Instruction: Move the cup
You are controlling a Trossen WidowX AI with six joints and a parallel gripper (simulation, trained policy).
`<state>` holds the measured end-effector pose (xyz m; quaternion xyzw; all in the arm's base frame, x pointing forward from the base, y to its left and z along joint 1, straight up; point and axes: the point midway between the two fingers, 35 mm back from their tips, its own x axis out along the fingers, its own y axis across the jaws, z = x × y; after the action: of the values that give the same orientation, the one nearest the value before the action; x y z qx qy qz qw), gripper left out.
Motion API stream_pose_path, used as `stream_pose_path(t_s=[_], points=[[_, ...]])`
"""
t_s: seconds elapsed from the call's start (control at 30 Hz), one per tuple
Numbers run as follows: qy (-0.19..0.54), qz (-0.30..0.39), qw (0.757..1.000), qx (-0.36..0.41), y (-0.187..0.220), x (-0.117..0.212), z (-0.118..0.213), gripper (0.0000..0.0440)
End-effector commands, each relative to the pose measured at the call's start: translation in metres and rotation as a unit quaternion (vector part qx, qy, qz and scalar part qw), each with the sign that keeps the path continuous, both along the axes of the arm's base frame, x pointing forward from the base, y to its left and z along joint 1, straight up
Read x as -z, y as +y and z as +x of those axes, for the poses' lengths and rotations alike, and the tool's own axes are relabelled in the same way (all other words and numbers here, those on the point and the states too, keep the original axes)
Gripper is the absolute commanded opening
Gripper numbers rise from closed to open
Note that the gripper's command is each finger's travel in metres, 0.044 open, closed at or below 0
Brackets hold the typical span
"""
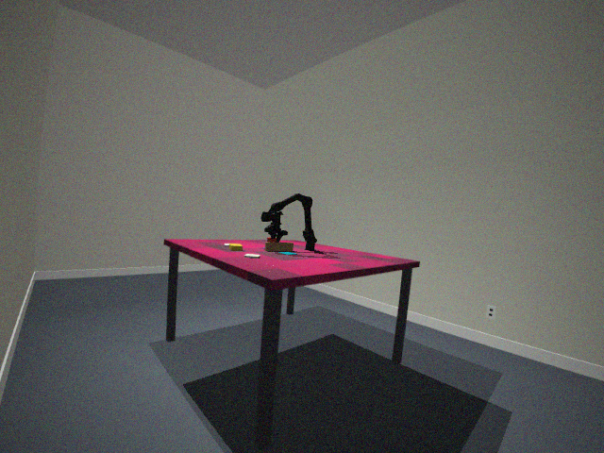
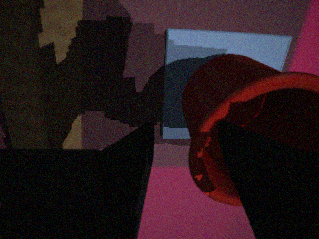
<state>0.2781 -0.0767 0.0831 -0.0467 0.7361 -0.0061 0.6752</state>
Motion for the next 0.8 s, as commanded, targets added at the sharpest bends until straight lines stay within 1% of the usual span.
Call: stream_pose_path(t_s=[0.0, 0.03, 0.2, 0.3, 0.77], points=[[0.008, 0.008, 1.000, -0.018, -0.001, 0.012, -0.002, 0.0191], [0.009, 0.010, 1.000, -0.024, -0.001, 0.015, -0.002, 0.0188], [0.019, 0.014, 0.998, -0.062, -0.005, 0.028, -0.006, 0.0067], [0.021, 0.016, 0.996, -0.082, -0.006, 0.029, -0.006, 0.0003], [0.004, 0.019, 0.989, -0.147, -0.003, 0.003, 0.009, 0.0002]])
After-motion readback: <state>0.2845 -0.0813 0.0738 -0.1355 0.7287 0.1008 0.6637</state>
